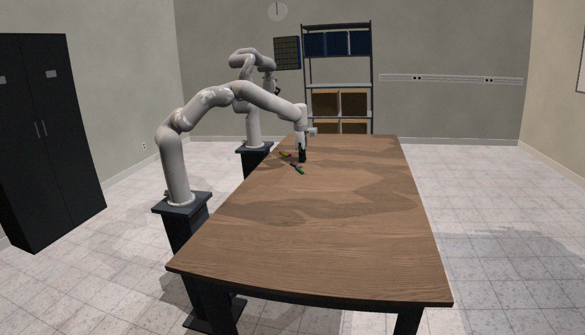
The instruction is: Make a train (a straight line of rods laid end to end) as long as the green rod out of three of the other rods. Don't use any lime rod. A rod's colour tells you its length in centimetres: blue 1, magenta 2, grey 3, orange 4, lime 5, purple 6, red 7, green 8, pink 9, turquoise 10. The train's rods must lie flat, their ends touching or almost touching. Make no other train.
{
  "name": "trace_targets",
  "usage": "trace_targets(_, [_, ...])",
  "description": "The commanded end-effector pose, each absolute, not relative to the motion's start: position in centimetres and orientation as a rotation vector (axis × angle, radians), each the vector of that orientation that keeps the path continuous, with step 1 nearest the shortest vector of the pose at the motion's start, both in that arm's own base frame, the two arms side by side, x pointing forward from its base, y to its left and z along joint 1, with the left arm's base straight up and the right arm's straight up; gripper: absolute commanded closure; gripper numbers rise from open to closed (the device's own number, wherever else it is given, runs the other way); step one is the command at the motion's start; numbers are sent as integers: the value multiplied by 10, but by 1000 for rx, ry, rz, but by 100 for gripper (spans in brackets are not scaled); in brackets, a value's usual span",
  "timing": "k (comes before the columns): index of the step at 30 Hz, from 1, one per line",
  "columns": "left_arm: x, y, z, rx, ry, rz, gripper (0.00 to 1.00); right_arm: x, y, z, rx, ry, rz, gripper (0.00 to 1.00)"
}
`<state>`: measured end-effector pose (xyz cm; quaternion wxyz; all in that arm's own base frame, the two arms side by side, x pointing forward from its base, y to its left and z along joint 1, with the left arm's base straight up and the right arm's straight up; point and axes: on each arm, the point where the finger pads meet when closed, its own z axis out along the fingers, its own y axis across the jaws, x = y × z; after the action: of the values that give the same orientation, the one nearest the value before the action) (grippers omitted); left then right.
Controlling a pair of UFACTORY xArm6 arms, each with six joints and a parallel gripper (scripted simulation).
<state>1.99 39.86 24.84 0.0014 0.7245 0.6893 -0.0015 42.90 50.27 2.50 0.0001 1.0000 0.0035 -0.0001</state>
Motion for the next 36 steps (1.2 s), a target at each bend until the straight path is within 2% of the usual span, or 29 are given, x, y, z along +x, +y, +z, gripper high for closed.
trace_targets(1, [20, 400, 250, 2276, 2165, 0, 0, 430, 504, 28, 3146, 11, 6, 78])
trace_targets(3, [20, 400, 250, 2276, 2165, 0, 0, 430, 504, 28, 3146, 11, 6, 78])
trace_targets(4, [20, 400, 250, 2276, 2165, 0, 0, 430, 504, 28, 3146, 11, 6, 74])
trace_targets(19, [20, 400, 250, 2276, 2165, 0, 0, 430, 504, 32, 3146, 11, 6, 74])
trace_targets(36, [20, 400, 250, 2276, 2165, 0, 0, 430, 504, 101, 3146, 11, 6, 74])
